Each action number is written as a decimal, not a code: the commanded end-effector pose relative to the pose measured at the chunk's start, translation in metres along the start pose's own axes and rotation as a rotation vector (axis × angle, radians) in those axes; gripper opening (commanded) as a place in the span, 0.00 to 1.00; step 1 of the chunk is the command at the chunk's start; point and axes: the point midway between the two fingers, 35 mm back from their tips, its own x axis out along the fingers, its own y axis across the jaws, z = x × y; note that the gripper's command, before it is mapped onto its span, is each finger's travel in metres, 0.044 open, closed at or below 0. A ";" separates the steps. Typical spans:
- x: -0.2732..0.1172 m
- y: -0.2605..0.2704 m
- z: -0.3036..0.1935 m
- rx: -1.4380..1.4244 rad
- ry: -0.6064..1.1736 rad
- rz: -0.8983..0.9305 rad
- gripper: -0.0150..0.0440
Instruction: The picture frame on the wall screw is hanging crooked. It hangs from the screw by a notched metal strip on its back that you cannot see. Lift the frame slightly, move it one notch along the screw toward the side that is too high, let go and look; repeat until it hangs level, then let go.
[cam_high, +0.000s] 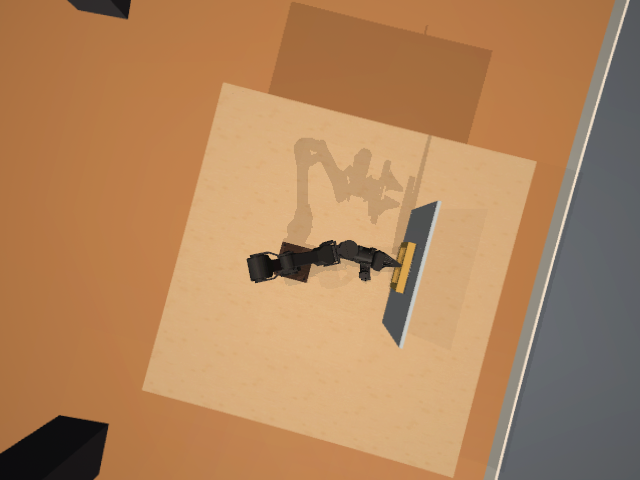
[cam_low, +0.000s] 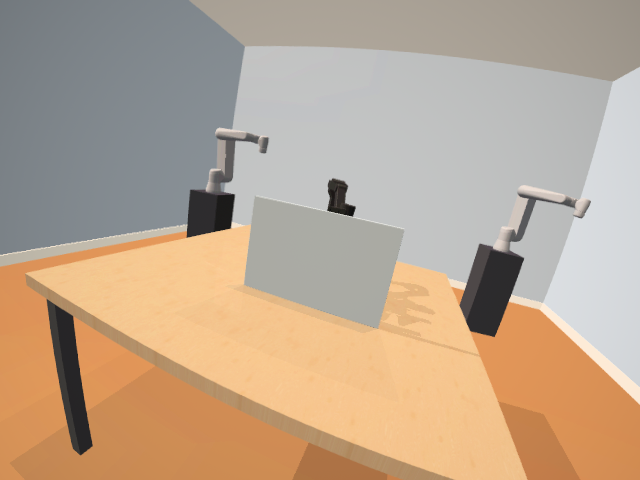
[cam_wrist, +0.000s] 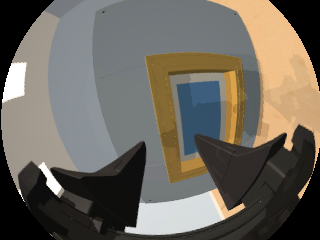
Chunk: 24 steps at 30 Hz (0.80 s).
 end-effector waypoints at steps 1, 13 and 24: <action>-0.039 0.003 -0.001 0.089 0.003 0.009 0.69; -0.074 0.004 -0.002 0.166 0.010 0.008 0.69; -0.154 0.029 0.007 0.356 0.028 -0.003 0.69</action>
